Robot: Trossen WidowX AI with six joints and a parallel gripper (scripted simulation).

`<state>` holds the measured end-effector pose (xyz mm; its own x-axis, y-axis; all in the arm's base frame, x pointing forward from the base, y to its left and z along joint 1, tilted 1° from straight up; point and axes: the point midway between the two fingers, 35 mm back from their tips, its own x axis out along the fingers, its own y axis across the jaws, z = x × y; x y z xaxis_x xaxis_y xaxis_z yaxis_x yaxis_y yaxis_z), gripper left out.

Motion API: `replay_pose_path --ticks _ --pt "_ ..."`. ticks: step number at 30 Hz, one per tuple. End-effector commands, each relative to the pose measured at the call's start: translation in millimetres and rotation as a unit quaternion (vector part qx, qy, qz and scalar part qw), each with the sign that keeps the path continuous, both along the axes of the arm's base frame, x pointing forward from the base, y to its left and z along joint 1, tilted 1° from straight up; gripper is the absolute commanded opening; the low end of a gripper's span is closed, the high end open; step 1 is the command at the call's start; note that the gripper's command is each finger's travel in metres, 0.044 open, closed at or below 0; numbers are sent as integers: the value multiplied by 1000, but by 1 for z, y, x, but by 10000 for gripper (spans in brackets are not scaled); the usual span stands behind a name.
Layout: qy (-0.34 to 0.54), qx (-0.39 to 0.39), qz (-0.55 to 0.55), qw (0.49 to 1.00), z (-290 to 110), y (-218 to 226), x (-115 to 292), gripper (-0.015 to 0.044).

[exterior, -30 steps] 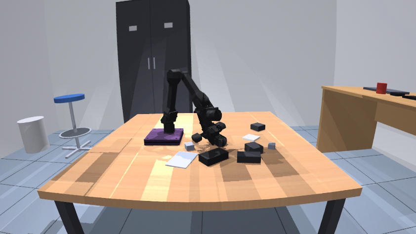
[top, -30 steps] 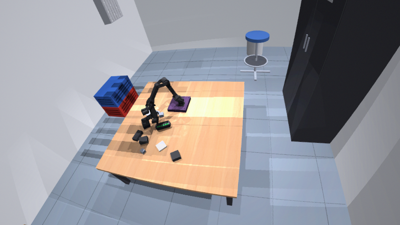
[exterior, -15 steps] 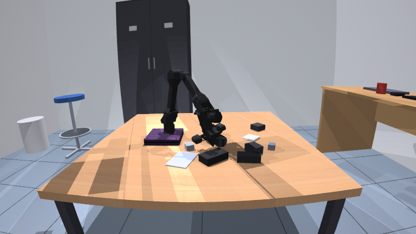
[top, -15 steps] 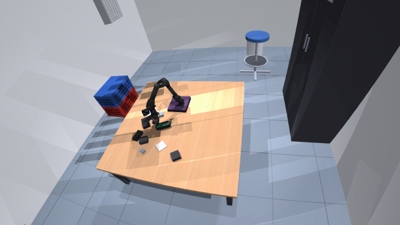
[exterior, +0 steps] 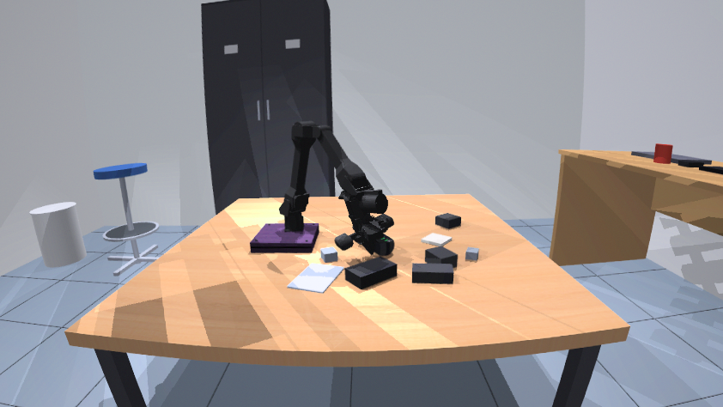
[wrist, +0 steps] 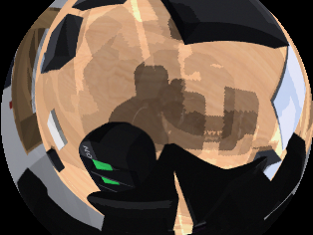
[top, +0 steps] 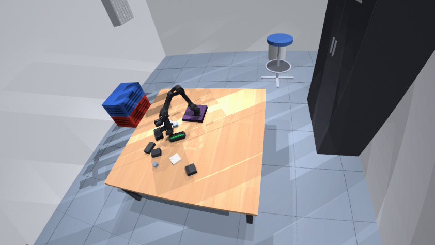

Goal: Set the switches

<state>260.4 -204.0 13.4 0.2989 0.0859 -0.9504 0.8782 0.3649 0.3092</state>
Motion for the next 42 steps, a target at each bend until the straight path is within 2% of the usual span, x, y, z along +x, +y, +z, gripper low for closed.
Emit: replay_pose_path --ticks 1,27,32,42 --pt "0 0 -2 1000 0 0 2 0" --pt "-1 1 -2 1000 1 8 25 0" --pt "0 0 -2 1000 50 -2 -7 0" --pt "19 4 0 1000 52 5 -2 0"
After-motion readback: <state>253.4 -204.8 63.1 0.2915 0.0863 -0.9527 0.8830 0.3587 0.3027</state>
